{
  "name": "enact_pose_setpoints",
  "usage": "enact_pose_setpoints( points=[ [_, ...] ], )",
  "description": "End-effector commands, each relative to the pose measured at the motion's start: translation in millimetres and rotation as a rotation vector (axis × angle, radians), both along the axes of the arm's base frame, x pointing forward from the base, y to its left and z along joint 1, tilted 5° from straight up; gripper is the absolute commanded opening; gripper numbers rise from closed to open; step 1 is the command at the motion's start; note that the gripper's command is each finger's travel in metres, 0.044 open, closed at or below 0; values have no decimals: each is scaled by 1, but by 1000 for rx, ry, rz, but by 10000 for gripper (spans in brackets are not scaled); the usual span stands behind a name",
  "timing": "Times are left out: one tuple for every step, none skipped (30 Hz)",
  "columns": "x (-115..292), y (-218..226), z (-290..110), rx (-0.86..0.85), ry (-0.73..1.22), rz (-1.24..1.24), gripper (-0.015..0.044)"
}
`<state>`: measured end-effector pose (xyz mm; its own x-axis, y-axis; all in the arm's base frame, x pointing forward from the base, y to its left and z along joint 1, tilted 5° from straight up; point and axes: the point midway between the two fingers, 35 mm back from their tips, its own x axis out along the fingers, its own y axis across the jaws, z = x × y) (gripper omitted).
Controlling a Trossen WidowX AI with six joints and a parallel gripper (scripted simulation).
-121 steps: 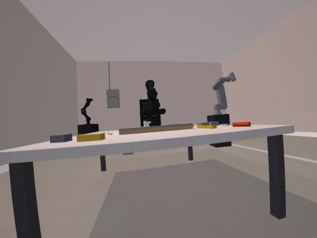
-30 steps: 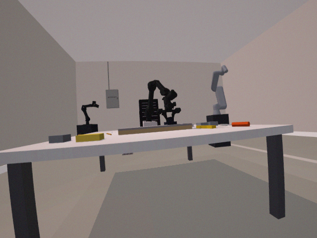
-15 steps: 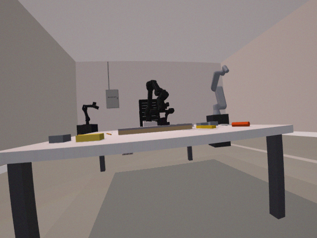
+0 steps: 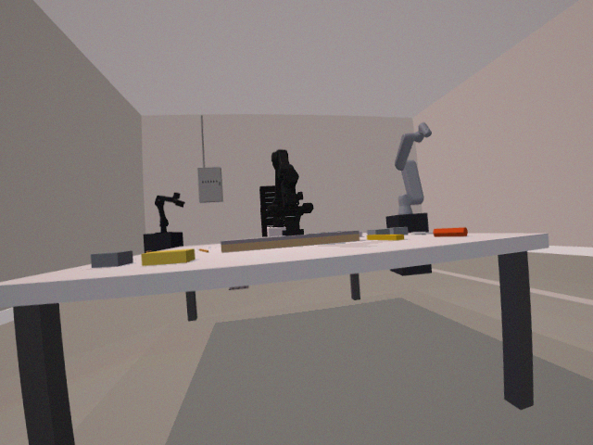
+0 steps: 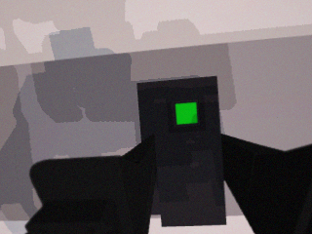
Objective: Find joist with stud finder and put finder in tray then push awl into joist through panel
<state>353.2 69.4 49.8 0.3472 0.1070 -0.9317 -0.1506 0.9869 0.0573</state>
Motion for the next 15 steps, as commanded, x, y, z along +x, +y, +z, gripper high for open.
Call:
enact_pose_setpoints(
  points=[
    [1,-15,-2,-2,2,0,0],
    [2,-19,-2,-2,2,0,0],
    [2,-22,-2,-2,1,0,0],
    [3,-26,-3,-3,1,0,0],
    [3,-30,-3,-3,1,0,0],
    [4,-33,-3,-3,1,0,0],
    [4,-37,-3,-3,1,0,0],
    [5,-41,-3,-4,1,0,0],
    [5,-44,-4,-4,1,0,0],
    [6,-48,-4,-4,1,0,0],
    [6,-51,-4,-5,1,0,0],
    [7,-55,-4,-5,1,0,0],
    [8,-59,-4,-5,1,0,0],
    [8,-62,-5,-6,1,0,0],
    [9,-66,-5,-6,1,0,0]
  ],
)
